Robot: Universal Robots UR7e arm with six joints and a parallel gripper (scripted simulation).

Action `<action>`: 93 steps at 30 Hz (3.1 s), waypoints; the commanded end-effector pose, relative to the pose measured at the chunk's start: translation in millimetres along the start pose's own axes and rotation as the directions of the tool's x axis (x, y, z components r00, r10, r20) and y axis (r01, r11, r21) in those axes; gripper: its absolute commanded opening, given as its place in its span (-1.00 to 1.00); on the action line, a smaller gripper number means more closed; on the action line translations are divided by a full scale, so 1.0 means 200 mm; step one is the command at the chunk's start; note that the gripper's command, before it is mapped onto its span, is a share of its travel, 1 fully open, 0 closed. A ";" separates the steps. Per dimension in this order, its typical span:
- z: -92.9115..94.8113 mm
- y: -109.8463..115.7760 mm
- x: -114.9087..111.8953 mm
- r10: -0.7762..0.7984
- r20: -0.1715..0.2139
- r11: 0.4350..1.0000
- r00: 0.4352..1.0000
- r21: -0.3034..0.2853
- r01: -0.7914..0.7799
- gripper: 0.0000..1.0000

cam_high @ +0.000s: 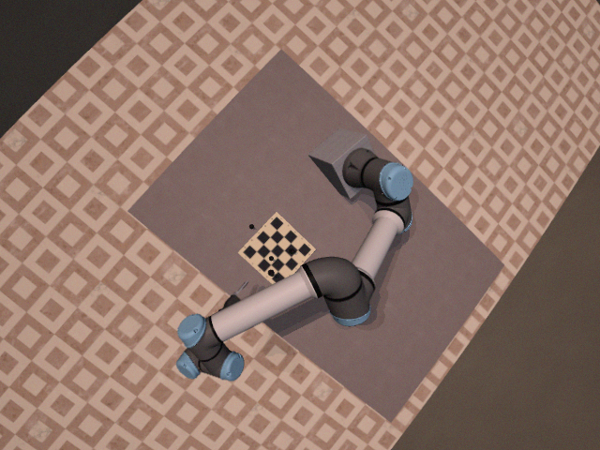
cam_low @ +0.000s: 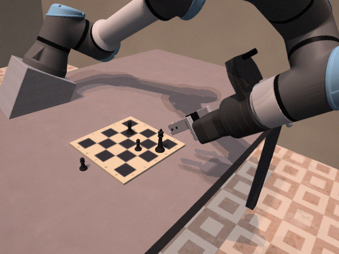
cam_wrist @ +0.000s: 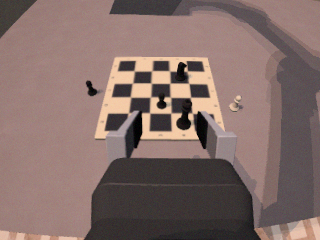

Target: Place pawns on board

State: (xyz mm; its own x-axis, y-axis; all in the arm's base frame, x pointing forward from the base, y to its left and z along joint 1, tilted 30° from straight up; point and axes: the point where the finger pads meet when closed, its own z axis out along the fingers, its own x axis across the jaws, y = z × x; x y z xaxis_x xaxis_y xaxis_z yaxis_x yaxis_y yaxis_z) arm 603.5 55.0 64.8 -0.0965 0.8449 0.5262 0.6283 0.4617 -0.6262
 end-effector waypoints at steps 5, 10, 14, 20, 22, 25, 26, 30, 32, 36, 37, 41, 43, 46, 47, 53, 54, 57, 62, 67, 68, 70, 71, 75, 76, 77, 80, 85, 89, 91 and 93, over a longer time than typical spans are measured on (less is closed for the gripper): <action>-0.01 -0.02 0.03 -0.017 0.006 0.999 1.000 -0.044 0.017 1.00; -0.02 -0.04 0.05 -0.032 0.012 0.996 0.999 -0.081 0.033 1.00; -0.02 -0.06 0.09 -0.052 0.021 0.990 0.998 -0.129 0.054 1.00; -0.02 -0.10 0.15 -0.090 0.044 0.972 0.995 -0.216 0.097 1.00; -0.01 -0.11 0.17 -0.097 0.049 0.967 0.994 -0.232 0.105 1.00; -0.01 -0.13 0.19 -0.111 0.060 0.956 0.992 -0.264 0.123 1.00; 0.00 -0.14 0.21 -0.119 0.066 0.951 0.991 -0.281 0.132 1.00; 0.02 -0.18 0.26 -0.149 0.094 0.922 0.984 -0.347 0.173 1.00; 0.04 -0.21 0.29 -0.164 0.110 0.904 0.980 -0.380 0.194 1.00; 0.07 -0.24 0.34 -0.186 0.136 0.875 0.973 -0.427 0.227 1.00; 0.08 -0.25 0.35 -0.193 0.146 0.865 0.970 -0.442 0.238 1.00; 0.11 -0.28 0.38 -0.207 0.165 0.843 0.964 -0.471 0.261 1.00; 0.13 -0.30 0.41 -0.219 0.185 0.820 0.958 -0.498 0.284 1.00; 0.17 -0.33 0.45 -0.237 0.216 0.784 0.947 -0.534 0.317 1.00; 0.19 -0.34 0.46 -0.242 0.226 0.772 0.944 -0.545 0.328 1.00; 0.28 -0.40 0.53 -0.267 0.285 0.702 0.921 -0.598 0.388 1.00; 0.30 -0.41 0.54 -0.270 0.294 0.691 0.917 -0.604 0.397 1.00; 0.31 -0.42 0.55 -0.273 0.303 0.680 0.913 -0.611 0.406 1.00; 0.37 -0.45 0.59 -0.284 0.341 0.633 0.896 -0.635 0.442 1.00; 0.42 -0.47 0.62 -0.290 0.369 0.599 0.883 -0.649 0.469 1.00; 0.43 -0.47 0.63 -0.291 0.373 0.594 0.881 -0.651 0.472 1.00; 0.44 -0.48 0.63 -0.292 0.381 0.585 0.877 -0.654 0.479 1.00; 0.45 -0.48 0.64 -0.293 0.384 0.582 0.876 -0.656 0.482 1.00; 0.46 -0.49 0.64 -0.294 0.388 0.576 0.874 -0.658 0.486 1.00; 0.46 -0.49 0.64 -0.294 0.390 0.574 0.873 -0.658 0.487 1.00; 0.46 -0.49 0.65 -0.294 0.391 0.572 0.872 -0.659 0.489 1.00; 0.47 -0.49 0.65 -0.295 0.394 0.569 0.871 -0.660 0.491 1.00; 0.47 -0.49 0.65 -0.295 0.394 0.568 0.870 -0.660 0.491 1.00; 0.47 -0.49 0.65 -0.295 0.394 0.568 0.870 -0.660 0.491 1.00; 0.47 -0.49 0.65 -0.295 0.394 0.568 0.870 -0.660 0.491 1.00; 0.47 -0.49 0.65 -0.295 0.394 0.568 0.870 -0.660 0.491 1.00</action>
State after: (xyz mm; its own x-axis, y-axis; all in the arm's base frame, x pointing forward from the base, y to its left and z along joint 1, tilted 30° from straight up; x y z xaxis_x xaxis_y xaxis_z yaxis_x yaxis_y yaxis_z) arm 456.8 144.9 140.0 -0.5731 0.7057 0.4167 0.8195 0.4995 0.2811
